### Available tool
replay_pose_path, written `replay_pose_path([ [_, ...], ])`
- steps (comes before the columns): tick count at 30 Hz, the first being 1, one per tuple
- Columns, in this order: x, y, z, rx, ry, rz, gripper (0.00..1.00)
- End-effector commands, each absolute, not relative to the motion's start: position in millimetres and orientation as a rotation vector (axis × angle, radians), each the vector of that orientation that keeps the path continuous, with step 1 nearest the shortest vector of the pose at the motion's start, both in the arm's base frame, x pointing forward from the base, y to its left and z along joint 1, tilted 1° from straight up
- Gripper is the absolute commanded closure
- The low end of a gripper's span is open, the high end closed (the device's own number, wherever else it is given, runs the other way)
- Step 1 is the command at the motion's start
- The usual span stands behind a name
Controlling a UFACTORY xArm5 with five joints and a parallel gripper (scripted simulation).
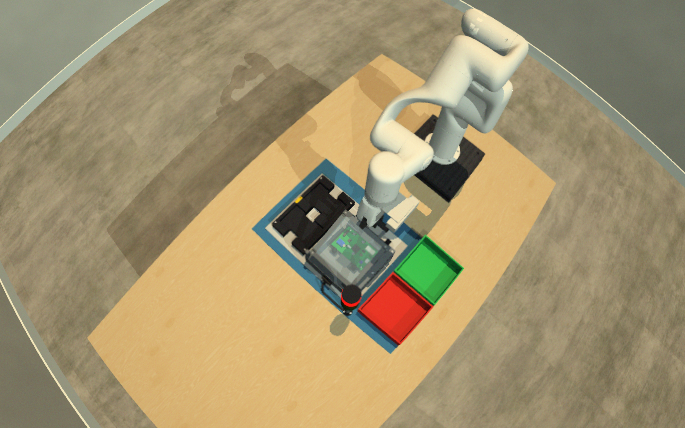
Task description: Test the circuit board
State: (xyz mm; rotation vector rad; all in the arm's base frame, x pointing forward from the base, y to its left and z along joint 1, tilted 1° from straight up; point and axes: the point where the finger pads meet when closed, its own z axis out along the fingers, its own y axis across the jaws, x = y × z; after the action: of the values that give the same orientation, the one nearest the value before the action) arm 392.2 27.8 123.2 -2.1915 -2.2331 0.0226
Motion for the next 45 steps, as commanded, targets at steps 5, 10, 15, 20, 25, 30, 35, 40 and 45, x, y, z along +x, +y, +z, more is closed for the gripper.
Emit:
replay_pose_path([
  [5,393.4,27.9,124.5,-2.193,-2.235,0.018,1.00],
  [10,393.4,27.9,124.5,-2.193,-2.235,0.018,1.00],
  [15,393.4,27.9,124.5,-2.193,-2.235,0.018,1.00],
  [20,393.4,27.9,124.5,-2.193,-2.235,0.018,1.00],
  [25,393.6,27.9,124.9,-2.193,-2.235,0.018,1.00],
  [30,396.1,28.0,130.2,-2.193,-2.235,0.018,1.00],
  [35,399.2,28.0,137.2,-2.193,-2.235,0.018,1.00],
  [40,407.9,28.2,152.8,-2.193,-2.235,0.018,1.00],
  [45,417.7,28.4,167.3,-2.193,-2.235,0.018,1.00],
])
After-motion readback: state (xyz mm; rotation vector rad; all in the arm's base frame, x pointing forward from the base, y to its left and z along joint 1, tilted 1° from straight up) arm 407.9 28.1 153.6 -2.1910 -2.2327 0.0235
